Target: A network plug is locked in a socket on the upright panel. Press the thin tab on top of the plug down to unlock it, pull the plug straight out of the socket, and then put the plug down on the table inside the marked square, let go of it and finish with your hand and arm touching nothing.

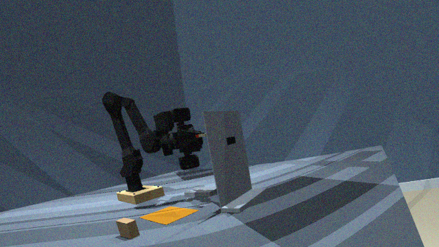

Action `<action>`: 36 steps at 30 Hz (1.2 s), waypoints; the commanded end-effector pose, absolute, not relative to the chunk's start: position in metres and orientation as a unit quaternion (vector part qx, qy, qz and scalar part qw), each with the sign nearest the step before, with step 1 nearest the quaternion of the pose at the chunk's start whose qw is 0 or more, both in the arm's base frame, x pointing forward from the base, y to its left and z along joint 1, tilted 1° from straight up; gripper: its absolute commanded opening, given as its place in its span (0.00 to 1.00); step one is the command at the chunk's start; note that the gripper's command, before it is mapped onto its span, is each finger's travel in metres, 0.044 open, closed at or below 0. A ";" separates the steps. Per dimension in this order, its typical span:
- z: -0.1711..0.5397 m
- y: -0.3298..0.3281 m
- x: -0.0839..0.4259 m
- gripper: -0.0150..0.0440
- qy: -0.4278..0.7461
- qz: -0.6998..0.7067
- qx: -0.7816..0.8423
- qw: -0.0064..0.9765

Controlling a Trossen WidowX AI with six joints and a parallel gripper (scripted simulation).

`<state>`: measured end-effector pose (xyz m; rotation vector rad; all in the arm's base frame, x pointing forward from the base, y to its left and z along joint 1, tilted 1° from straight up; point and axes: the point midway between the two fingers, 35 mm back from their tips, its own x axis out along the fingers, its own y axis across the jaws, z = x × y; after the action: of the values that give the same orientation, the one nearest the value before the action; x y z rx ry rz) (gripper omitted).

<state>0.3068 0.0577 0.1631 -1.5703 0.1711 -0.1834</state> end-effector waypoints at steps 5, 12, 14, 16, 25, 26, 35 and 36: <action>0.173 0.057 0.303 0.25 0.078 -0.083 -0.705 0.700; 0.182 0.055 0.298 0.25 0.078 -0.083 -0.705 0.700; 0.184 0.055 0.297 0.25 0.078 -0.083 -0.705 0.700; 0.187 0.054 0.295 0.25 0.078 -0.083 -0.705 0.700; 0.192 0.051 0.292 0.25 0.081 -0.080 -0.708 0.697; 0.191 0.050 0.294 0.25 0.085 -0.077 -0.710 0.695; 0.177 0.034 0.309 0.25 0.128 -0.043 -0.729 0.671; 0.175 0.033 0.310 0.25 0.133 -0.039 -0.730 0.669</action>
<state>0.3066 0.0365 0.1787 -1.6360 0.2736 -0.1104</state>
